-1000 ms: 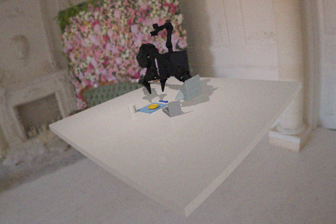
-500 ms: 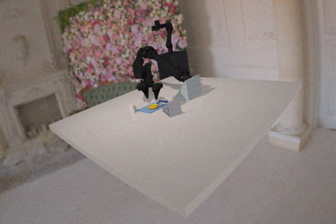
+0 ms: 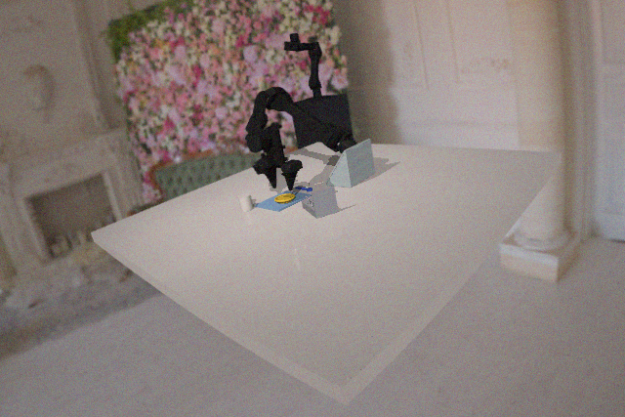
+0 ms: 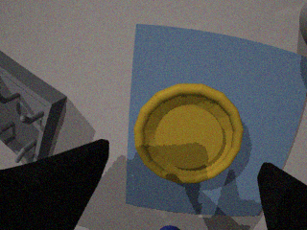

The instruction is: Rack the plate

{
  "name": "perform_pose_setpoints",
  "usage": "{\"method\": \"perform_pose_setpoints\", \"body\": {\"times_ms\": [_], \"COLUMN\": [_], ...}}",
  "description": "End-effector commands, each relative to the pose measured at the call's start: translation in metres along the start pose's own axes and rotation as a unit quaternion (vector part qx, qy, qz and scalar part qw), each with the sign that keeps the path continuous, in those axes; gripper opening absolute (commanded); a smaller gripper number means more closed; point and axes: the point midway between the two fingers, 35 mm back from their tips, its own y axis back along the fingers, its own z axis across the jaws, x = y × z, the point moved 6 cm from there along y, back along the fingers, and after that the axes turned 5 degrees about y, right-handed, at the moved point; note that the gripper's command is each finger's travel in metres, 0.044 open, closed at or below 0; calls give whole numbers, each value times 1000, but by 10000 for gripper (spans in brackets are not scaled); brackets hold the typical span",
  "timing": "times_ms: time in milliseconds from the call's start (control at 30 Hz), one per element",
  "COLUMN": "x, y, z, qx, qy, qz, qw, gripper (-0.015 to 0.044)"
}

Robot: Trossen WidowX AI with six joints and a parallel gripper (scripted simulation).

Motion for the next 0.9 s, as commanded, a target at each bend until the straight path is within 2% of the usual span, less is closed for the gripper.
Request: {"method": "perform_pose_setpoints", "body": {"times_ms": [0, 867], "x": [0, 3], "y": [-7, -43], "z": [0, -1], "qx": [2, 4], "qy": [2, 2], "qz": [1, 1], "qw": [1000, 1000], "gripper": [400, 393]}}
